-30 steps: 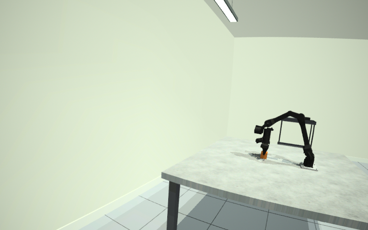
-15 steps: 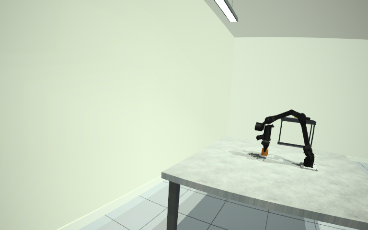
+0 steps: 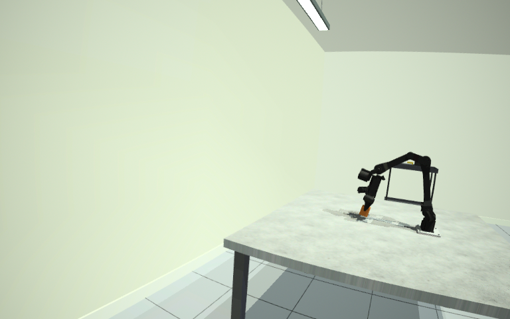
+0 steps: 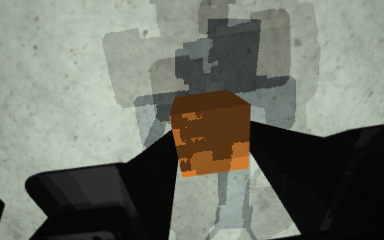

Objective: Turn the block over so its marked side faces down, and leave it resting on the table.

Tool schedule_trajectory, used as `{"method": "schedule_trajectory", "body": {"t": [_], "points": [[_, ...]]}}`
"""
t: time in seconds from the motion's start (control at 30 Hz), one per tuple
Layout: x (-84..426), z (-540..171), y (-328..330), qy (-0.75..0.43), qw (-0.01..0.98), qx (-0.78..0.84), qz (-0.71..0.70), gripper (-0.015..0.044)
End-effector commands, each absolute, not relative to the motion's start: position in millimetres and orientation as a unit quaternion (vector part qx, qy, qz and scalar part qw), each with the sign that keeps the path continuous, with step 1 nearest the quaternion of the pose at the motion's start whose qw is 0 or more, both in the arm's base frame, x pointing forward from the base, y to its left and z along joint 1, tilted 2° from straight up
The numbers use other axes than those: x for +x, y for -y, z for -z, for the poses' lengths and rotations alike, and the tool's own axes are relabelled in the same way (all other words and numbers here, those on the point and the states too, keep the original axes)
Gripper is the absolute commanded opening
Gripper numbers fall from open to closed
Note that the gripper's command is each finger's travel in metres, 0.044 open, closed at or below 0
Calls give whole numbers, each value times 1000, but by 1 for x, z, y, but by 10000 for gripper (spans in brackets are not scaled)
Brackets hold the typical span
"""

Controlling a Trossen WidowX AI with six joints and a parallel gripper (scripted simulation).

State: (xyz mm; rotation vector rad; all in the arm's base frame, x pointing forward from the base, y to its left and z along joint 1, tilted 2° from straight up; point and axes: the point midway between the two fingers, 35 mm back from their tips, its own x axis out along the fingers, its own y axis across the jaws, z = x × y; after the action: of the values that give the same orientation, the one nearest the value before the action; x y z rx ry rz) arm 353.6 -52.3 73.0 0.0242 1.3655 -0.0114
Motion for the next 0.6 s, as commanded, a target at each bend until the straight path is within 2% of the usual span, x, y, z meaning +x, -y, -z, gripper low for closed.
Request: {"method": "schedule_trajectory", "body": {"t": [0.0,0.57], "points": [[352,-73,52,-609,793,11,3,0],[346,-73,51,-503,864,8,3,0]]}}
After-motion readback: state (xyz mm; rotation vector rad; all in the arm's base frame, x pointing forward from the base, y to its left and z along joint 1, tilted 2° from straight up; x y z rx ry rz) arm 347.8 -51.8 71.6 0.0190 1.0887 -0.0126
